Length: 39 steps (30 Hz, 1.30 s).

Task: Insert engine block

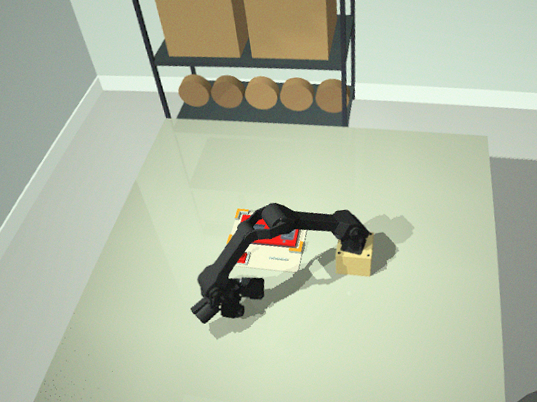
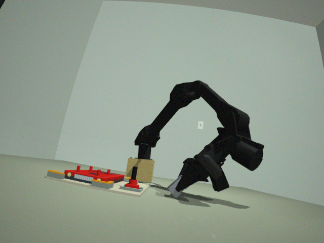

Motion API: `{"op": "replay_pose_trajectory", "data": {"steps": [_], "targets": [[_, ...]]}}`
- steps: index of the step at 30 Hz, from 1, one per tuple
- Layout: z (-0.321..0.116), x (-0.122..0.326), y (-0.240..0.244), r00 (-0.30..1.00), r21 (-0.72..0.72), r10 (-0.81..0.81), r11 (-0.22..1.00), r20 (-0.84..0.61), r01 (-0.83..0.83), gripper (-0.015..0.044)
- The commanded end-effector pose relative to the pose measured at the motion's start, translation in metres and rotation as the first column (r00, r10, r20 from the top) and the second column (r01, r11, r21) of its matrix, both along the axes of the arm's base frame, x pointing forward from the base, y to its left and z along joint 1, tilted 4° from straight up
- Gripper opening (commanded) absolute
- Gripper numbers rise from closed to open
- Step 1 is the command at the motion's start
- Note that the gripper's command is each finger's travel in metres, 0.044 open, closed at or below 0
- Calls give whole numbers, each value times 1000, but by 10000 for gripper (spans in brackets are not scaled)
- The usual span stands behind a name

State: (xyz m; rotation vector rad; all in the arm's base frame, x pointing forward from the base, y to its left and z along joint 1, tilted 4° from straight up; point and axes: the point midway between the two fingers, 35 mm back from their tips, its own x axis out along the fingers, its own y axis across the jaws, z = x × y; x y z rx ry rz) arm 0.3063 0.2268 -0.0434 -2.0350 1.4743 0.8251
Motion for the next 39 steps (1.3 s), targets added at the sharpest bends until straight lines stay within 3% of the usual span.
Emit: {"op": "replay_pose_trajectory", "data": {"steps": [1, 5, 22, 39], "targets": [[-9, 0, -2, 1000, -10, 5, 1000, -5, -5, 0], [-5, 0, -1, 1000, -10, 5, 1000, -5, -5, 0], [-3, 0, -1, 1000, -8, 4, 1000, 3, -4, 440], [27, -10, 30, 1000, -7, 5, 1000, -6, -5, 440]]}}
